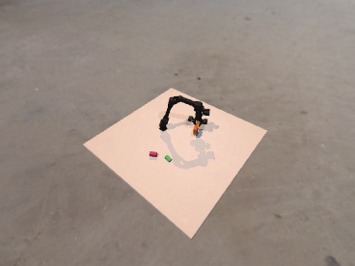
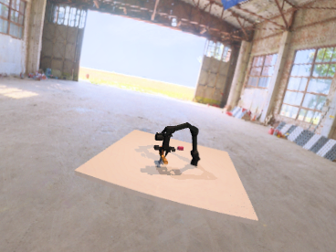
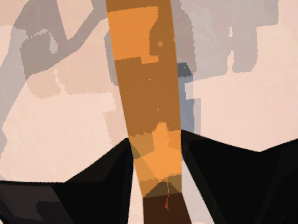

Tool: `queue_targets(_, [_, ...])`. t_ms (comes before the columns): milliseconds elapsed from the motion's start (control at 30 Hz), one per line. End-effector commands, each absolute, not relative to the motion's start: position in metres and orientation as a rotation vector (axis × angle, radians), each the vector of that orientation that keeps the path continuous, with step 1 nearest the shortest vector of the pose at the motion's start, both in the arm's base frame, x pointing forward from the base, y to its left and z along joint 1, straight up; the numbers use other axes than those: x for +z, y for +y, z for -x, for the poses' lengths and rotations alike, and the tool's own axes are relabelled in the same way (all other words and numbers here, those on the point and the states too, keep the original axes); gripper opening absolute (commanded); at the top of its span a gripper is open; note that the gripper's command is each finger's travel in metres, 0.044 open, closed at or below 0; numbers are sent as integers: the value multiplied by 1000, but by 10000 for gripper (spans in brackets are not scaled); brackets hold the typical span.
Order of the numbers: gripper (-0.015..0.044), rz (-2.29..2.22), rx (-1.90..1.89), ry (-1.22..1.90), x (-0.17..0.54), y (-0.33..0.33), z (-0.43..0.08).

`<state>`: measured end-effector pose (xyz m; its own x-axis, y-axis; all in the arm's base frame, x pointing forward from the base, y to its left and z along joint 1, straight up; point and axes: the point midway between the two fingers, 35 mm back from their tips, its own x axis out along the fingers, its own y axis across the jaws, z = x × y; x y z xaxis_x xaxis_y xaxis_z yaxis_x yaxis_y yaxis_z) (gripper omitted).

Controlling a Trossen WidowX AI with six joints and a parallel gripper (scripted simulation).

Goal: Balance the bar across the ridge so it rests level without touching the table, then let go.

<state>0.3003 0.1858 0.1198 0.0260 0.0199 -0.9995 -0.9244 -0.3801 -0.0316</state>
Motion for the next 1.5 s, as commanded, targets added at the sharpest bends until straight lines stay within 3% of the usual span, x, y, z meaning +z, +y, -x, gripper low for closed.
queue_targets(0, [0,1495,1470,965,119,185,-301])
queue_targets(1467, [0,1495,1470,965,116,185,-301])
